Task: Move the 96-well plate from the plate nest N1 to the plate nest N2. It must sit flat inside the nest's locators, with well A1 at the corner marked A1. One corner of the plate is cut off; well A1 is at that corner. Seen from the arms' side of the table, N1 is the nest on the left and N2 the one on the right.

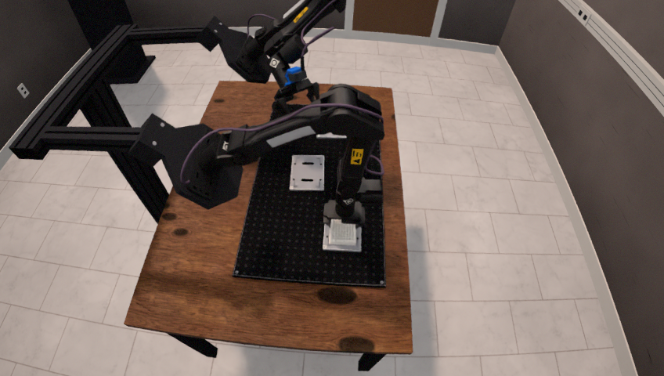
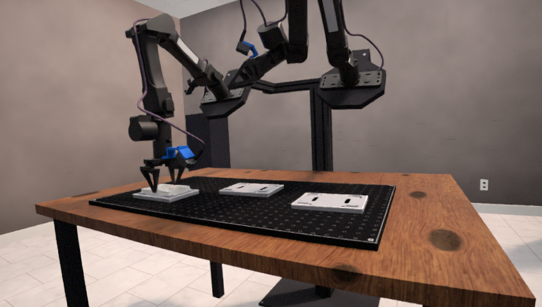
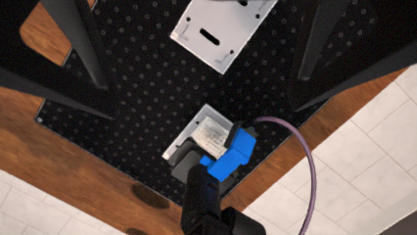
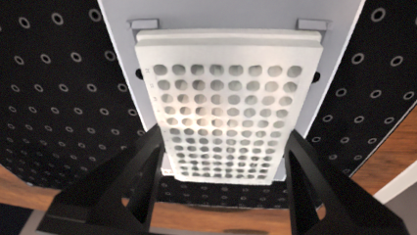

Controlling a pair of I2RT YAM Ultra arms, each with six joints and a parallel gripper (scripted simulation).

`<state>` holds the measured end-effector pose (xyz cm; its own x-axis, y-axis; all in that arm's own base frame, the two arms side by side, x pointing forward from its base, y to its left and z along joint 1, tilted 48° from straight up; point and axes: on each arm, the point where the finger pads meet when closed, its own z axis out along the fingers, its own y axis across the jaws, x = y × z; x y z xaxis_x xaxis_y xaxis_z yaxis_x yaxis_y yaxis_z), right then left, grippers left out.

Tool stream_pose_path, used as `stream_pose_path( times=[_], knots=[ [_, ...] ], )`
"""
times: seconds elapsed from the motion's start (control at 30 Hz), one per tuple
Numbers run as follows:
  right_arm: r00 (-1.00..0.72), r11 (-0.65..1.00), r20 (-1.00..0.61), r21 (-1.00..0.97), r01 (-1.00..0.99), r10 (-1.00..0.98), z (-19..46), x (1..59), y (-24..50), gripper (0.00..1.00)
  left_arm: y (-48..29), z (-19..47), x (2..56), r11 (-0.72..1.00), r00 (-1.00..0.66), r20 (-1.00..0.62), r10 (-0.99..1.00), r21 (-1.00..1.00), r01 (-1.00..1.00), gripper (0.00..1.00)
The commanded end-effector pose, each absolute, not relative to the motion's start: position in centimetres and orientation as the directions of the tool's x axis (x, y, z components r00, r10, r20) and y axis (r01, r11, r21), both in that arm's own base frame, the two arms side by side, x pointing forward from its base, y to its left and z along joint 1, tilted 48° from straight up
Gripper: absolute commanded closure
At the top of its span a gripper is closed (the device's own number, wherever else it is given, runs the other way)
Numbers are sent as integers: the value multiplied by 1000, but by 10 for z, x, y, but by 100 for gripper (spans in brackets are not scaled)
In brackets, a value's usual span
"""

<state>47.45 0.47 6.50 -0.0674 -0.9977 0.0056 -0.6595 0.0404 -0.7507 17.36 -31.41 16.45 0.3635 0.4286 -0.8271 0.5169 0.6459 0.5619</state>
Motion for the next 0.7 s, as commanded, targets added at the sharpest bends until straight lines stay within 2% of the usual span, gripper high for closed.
stream_pose_path(
  times=[0.0, 0.03, 0.1, 0.67],
  knots=[
    [-61, 43, -4, -751, -659, -998, 67, 475, 3, 21, -315, 160, 169, 627, 374, -818, 438, 576, 524, 0],
    [-61, 43, -4, -751, -659, -998, 67, 475, 3, 21, -315, 160, 169, 627, 374, -818, 438, 576, 524, 0],
    [-61, 43, -4, -751, -659, -998, 67, 475, 3, 0, -315, 160, 169, 627, 374, -818, 438, 576, 524, 0],
    [-58, 41, -2, -742, -669, -998, 80, 452, 13, 0, -315, 160, 169, 627, 374, -818, 438, 576, 524, 0]
  ],
)
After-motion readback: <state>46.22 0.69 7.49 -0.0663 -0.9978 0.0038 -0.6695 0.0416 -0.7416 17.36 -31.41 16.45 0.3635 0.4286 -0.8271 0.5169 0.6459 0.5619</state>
